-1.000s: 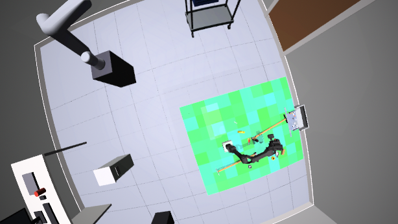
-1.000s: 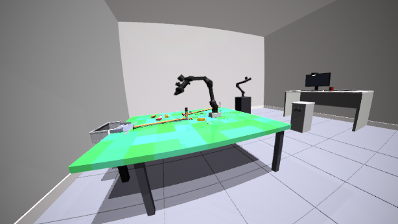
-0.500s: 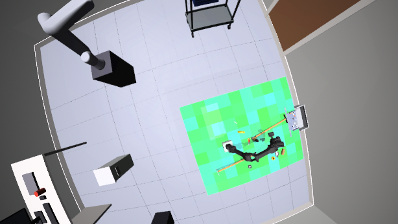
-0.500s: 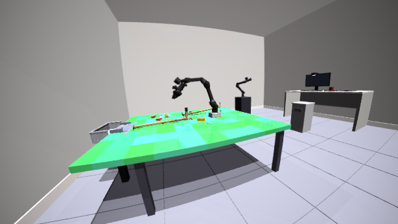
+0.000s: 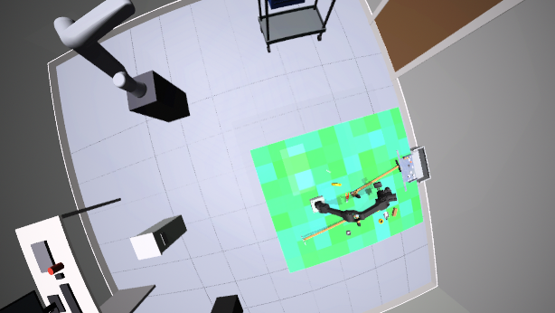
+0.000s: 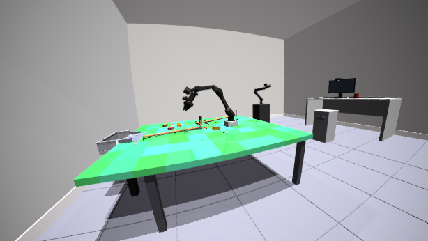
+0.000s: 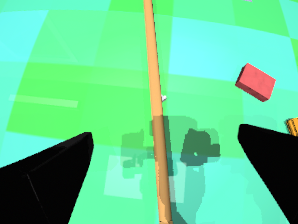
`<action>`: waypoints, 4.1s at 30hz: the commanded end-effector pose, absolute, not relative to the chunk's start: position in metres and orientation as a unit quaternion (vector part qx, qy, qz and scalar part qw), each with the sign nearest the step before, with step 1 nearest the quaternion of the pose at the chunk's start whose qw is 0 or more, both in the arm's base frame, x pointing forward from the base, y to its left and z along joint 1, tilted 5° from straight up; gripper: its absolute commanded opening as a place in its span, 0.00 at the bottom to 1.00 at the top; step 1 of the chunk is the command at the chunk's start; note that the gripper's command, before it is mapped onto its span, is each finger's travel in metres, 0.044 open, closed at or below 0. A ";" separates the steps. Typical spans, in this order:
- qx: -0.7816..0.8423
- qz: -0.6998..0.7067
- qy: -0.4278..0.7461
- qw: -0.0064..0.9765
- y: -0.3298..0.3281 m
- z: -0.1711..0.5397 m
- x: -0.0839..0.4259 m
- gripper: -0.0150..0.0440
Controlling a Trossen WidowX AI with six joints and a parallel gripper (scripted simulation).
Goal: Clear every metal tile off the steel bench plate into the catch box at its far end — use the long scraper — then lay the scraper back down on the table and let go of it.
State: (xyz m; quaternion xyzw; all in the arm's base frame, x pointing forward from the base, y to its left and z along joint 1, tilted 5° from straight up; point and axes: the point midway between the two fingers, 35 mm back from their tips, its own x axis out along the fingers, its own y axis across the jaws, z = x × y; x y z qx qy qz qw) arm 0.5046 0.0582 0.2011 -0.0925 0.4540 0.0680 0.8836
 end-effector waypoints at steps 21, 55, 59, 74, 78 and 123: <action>-0.107 0.075 0.524 0.842 0.063 0.132 0.533 1.00; -0.115 0.084 0.585 0.798 0.061 0.067 0.538 1.00; -0.112 0.083 0.580 0.803 0.057 0.077 0.533 1.00; -0.103 0.081 0.559 0.818 0.045 0.110 0.511 1.00; -0.102 0.082 0.554 0.822 0.042 0.118 0.504 1.00; -0.091 0.084 0.490 0.863 0.012 0.173 0.405 1.00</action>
